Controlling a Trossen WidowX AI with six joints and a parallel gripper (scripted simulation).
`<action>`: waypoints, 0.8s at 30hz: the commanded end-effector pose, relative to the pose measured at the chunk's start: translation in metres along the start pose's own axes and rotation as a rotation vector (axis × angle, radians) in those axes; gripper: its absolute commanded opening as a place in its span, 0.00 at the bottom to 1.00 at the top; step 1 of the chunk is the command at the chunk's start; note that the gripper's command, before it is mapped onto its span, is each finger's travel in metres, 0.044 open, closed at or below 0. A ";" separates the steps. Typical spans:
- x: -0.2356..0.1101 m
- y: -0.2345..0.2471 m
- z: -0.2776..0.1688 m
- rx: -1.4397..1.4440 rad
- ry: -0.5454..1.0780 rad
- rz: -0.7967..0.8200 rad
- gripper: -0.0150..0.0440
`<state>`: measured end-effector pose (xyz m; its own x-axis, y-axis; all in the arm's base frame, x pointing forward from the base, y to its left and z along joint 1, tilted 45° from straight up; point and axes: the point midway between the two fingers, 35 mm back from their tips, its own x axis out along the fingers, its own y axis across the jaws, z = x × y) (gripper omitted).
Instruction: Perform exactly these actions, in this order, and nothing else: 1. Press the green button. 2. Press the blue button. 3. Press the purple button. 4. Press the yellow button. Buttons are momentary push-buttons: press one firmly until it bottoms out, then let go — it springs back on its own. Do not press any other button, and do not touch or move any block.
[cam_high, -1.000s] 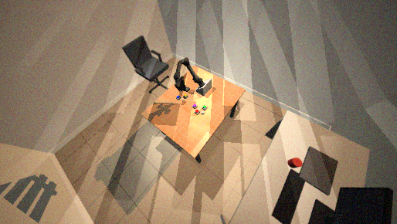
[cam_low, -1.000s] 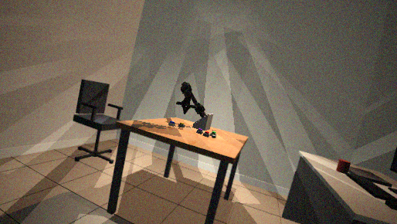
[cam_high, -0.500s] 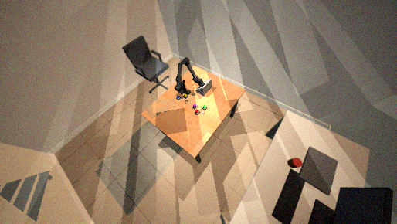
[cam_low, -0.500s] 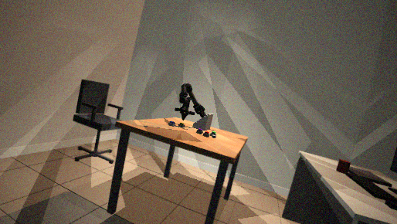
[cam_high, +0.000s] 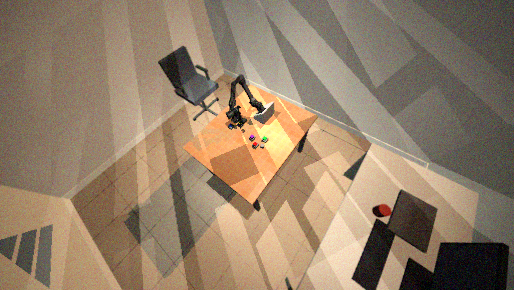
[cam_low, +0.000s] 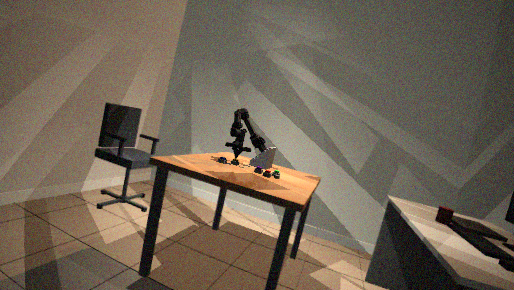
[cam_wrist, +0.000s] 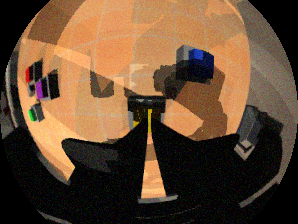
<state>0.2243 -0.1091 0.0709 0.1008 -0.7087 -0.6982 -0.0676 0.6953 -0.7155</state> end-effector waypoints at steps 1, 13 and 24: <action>0.009 0.002 -0.002 -0.012 0.006 0.004 0.29; 0.012 0.002 -0.002 -0.012 0.006 0.003 0.29; 0.010 0.001 -0.001 -0.004 0.004 -0.001 0.29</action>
<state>0.2239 -0.1169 0.0625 0.0977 -0.7103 -0.6971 -0.0711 0.6937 -0.7168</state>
